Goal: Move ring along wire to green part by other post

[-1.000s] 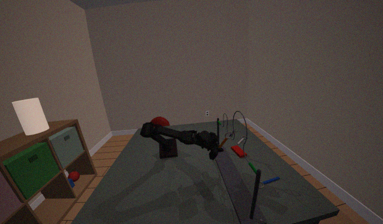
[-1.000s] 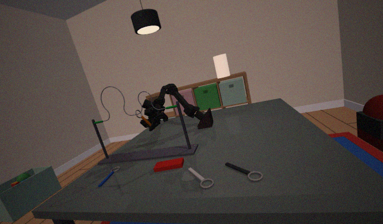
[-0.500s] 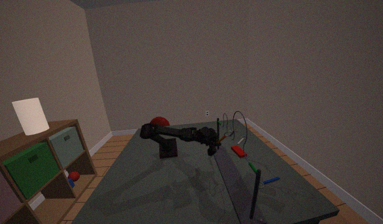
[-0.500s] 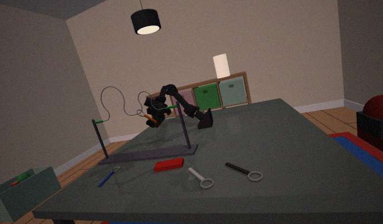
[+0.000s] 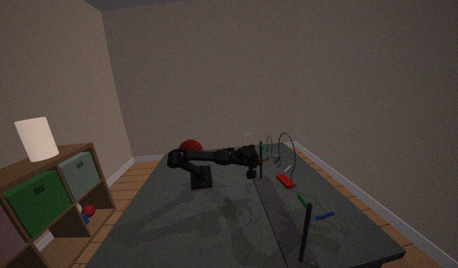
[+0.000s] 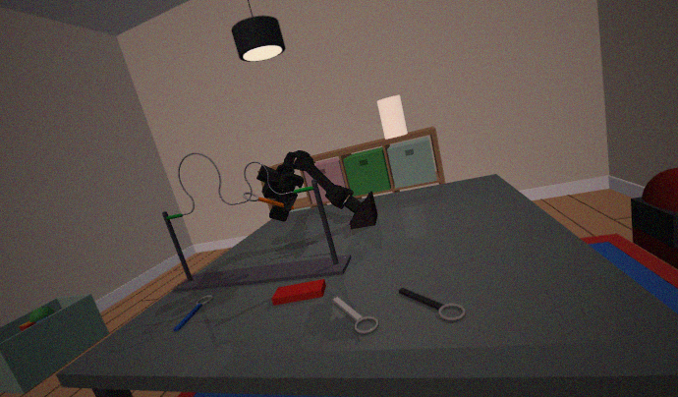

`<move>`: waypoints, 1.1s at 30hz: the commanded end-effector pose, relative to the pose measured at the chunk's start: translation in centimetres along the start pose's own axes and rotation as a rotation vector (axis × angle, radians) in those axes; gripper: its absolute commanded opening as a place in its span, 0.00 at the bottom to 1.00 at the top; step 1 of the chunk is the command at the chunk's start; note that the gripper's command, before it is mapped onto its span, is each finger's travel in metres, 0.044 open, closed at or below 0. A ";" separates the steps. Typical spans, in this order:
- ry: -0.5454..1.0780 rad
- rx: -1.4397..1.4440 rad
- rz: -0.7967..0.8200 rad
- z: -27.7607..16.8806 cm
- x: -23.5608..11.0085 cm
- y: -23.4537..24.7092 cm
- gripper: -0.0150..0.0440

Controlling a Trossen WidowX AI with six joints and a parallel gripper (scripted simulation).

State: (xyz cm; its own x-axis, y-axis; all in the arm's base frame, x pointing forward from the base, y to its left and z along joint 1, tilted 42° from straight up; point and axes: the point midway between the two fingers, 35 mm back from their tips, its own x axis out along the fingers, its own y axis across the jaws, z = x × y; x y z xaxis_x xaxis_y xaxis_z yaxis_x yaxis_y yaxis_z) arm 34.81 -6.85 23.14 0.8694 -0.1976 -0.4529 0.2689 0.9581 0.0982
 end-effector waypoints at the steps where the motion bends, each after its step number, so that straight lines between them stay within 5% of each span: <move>1: 0.011 0.102 0.063 0.2 -0.4 1.8 0.00; 33: 0.090 0.712 0.409 4.3 -3.8 10.4 0.00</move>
State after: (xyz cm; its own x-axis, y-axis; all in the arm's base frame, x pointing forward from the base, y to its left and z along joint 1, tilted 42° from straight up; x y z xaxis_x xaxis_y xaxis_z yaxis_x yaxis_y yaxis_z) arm 36.07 2.26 28.68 0.9237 0.1535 -0.3510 0.1803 0.6342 0.7518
